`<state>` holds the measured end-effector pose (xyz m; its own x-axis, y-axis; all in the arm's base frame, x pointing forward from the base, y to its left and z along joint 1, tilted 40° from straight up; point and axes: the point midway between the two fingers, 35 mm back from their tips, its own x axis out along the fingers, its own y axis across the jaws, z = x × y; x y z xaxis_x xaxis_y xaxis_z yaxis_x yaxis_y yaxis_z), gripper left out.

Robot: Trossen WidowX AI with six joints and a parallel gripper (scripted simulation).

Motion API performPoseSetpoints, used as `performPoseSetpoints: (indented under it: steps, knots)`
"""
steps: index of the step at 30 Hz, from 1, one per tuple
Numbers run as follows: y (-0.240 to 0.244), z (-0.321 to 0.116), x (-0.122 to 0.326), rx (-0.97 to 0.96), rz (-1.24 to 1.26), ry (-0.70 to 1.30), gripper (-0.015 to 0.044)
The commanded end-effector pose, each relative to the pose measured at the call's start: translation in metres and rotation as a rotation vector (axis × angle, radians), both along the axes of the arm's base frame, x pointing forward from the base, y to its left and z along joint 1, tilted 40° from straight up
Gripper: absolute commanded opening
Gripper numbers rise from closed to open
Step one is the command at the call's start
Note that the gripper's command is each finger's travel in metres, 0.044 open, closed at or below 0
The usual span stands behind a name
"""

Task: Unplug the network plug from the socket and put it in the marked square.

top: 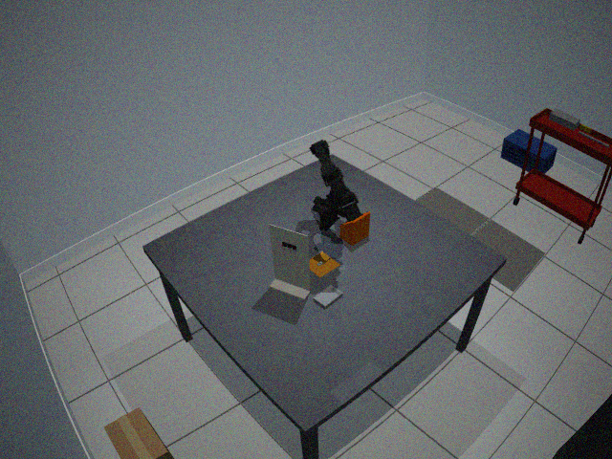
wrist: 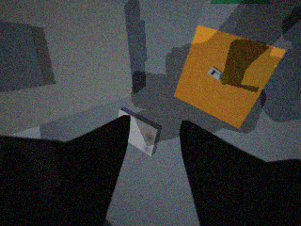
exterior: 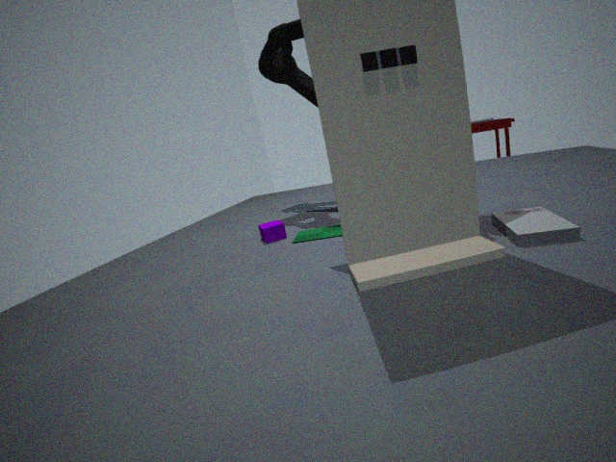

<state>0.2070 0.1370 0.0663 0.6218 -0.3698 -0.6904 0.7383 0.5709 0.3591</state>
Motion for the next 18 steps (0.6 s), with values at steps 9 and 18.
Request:
performPoseSetpoints:
  steps: [9, 18]
  knots:
    - [0.018, 0.029, -0.007, -0.003, -0.004, -0.011, 0.0156]
    - [0.018, 0.030, -0.007, -0.003, -0.004, -0.011, 0.0366]
